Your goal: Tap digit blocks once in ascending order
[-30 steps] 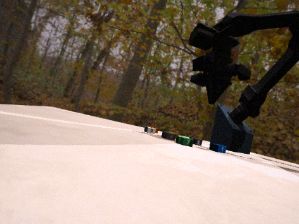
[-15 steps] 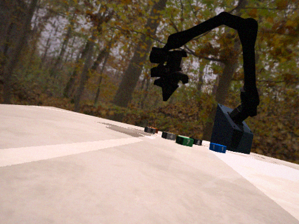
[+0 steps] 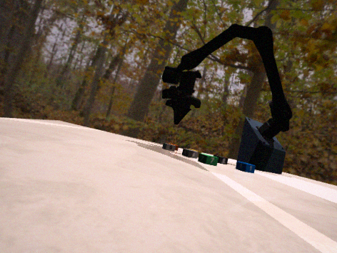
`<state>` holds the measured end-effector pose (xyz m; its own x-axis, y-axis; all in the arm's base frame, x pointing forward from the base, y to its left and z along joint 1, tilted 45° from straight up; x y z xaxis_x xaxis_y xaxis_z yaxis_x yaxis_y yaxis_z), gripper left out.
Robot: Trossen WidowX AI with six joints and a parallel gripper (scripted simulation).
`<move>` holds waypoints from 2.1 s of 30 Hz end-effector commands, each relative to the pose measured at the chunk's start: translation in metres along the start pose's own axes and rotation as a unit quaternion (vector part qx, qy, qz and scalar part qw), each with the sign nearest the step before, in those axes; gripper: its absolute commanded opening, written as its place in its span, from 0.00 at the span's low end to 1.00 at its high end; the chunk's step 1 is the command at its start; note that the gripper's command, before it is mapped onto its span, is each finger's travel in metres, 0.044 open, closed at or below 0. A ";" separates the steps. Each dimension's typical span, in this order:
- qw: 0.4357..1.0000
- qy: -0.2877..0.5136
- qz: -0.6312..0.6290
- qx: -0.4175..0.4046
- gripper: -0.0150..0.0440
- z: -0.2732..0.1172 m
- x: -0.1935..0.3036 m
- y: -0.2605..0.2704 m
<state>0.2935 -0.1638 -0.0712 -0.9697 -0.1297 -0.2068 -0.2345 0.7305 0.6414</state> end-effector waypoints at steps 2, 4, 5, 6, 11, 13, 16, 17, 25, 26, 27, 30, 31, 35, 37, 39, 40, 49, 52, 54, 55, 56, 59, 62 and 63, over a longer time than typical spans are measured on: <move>1.000 0.012 0.009 -0.020 0.29 0.049 0.008 0.008; 1.000 0.012 0.009 -0.020 0.29 0.049 0.008 0.008; 1.000 0.012 0.009 -0.020 0.29 0.049 0.008 0.008; 1.000 0.012 0.009 -0.020 0.29 0.049 0.008 0.008; 1.000 0.012 0.009 -0.020 0.29 0.053 0.008 0.008; 1.000 0.012 0.009 -0.020 0.29 0.056 0.008 0.008; 1.000 0.012 0.009 -0.020 0.29 0.061 0.008 0.009; 1.000 0.012 0.009 -0.020 0.29 0.063 0.008 0.009; 1.000 0.012 0.009 -0.021 0.29 0.075 0.009 0.009; 1.000 0.012 0.009 -0.021 0.29 0.077 0.009 0.009; 1.000 0.012 0.009 -0.021 0.29 0.078 0.009 0.010; 1.000 0.012 0.009 -0.021 0.29 0.079 0.009 0.010; 1.000 0.012 0.009 -0.021 0.29 0.079 0.009 0.010; 1.000 0.012 0.007 -0.018 0.29 0.063 0.008 0.008; 1.000 0.012 0.009 -0.020 0.29 0.049 0.008 0.008; 1.000 0.012 0.009 -0.020 0.29 0.049 0.008 0.008; 1.000 0.012 0.009 -0.020 0.29 0.049 0.008 0.008; 1.000 0.013 0.009 -0.018 0.29 -0.032 0.007 0.004; 1.000 0.013 0.009 -0.018 0.29 -0.033 0.004 0.007; 1.000 0.013 0.010 -0.015 0.29 -0.035 -0.013 0.026; 1.000 0.013 0.011 -0.014 0.29 -0.036 -0.027 0.042; 1.000 0.013 0.011 -0.013 0.29 -0.037 -0.039 0.059; 1.000 0.012 0.011 -0.015 0.29 -0.038 -0.064 0.104; 1.000 0.012 0.009 -0.021 0.29 -0.036 -0.083 0.152; 1.000 0.012 0.009 -0.023 0.29 -0.036 -0.086 0.160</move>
<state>0.3370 -0.0891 0.0522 -0.9708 -0.1434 -0.1924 -0.2361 0.7148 0.6583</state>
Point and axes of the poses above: the point midway between the two fingers, 35 mm back from their tips, its own z axis out along the fingers, its own y axis across the jaws, x = y × z, the point moved 6 cm from there along -z, back along the fingers, and after that the axes turned 15 degrees about -z, right-handed, at the moved point
